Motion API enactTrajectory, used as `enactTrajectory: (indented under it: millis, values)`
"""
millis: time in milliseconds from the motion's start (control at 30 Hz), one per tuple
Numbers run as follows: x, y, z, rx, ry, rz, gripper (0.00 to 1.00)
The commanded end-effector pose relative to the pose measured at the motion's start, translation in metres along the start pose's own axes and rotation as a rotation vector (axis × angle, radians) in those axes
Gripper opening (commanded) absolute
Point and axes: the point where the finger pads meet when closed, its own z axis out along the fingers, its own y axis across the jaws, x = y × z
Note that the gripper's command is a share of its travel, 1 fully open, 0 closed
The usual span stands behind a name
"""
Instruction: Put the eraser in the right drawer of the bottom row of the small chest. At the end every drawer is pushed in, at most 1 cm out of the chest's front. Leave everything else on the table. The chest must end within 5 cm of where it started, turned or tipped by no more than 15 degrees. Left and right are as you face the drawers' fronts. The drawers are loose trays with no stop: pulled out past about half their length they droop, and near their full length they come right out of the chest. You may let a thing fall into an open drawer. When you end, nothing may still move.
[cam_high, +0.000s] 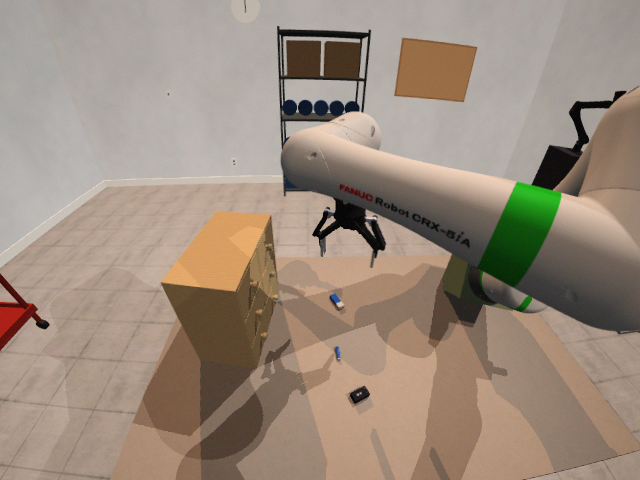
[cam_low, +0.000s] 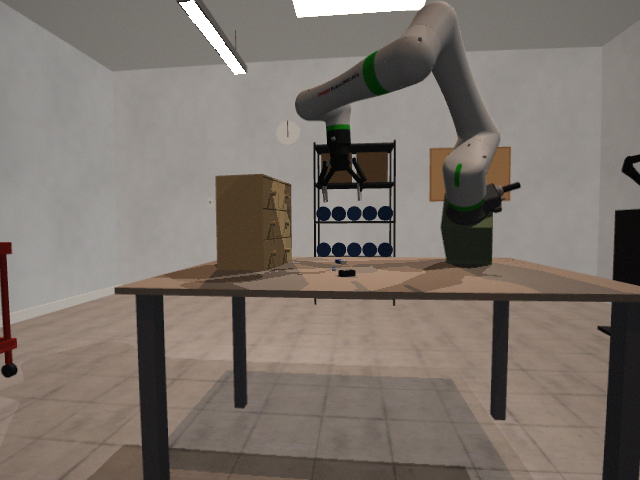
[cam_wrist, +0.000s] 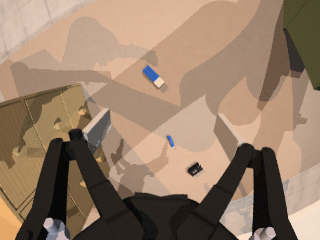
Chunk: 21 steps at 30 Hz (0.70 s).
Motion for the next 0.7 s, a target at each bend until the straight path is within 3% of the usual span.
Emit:
enactTrajectory:
  millis: [0,167,200,400,667]
  values:
    - [0.0,0.0,0.0,0.018,-0.011,-0.278,1.0]
    - [0.0,0.0,0.0,0.023,-0.009,-0.408,1.0]
    - [0.0,0.0,0.0,0.028,-0.007,-0.535,1.0]
    - [-0.001,-0.004,0.004,0.047,0.001,-0.777,1.0]
    - [-0.006,-0.017,0.016,0.116,0.038,-1.11,1.0]
